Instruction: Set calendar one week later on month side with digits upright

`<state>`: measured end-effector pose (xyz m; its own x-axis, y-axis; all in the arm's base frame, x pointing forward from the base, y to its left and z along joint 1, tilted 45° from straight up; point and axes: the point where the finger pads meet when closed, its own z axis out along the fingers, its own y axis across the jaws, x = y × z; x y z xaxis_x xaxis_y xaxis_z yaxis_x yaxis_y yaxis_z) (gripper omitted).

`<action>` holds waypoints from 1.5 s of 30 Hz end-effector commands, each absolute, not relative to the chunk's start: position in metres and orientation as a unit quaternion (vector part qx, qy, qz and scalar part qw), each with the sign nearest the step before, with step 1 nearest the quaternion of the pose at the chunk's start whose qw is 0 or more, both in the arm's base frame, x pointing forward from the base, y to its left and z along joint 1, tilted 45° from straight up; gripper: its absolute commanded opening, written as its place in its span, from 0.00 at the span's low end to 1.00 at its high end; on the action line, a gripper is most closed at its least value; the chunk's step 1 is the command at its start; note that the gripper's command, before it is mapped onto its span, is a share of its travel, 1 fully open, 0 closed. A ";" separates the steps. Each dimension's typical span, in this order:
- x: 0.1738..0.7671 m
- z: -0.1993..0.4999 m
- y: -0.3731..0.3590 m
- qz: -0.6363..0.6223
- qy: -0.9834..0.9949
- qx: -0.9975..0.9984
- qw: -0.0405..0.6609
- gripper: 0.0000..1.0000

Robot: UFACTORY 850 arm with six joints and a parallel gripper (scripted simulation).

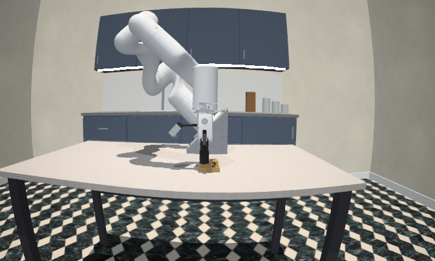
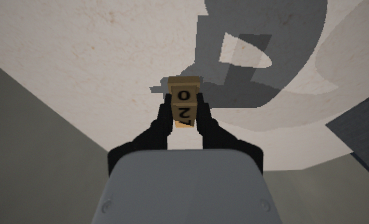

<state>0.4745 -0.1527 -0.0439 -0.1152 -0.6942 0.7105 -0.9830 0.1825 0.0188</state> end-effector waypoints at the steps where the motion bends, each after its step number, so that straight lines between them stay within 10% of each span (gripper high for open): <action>1: 0.475 -0.044 -0.152 0.240 -0.707 0.593 0.301 0.27; 45: 0.474 -0.051 -0.159 0.240 -0.707 0.593 0.301 0.27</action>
<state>0.4731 -0.1595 -0.0509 -0.1152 -0.6942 0.7105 -0.9830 0.1825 0.0188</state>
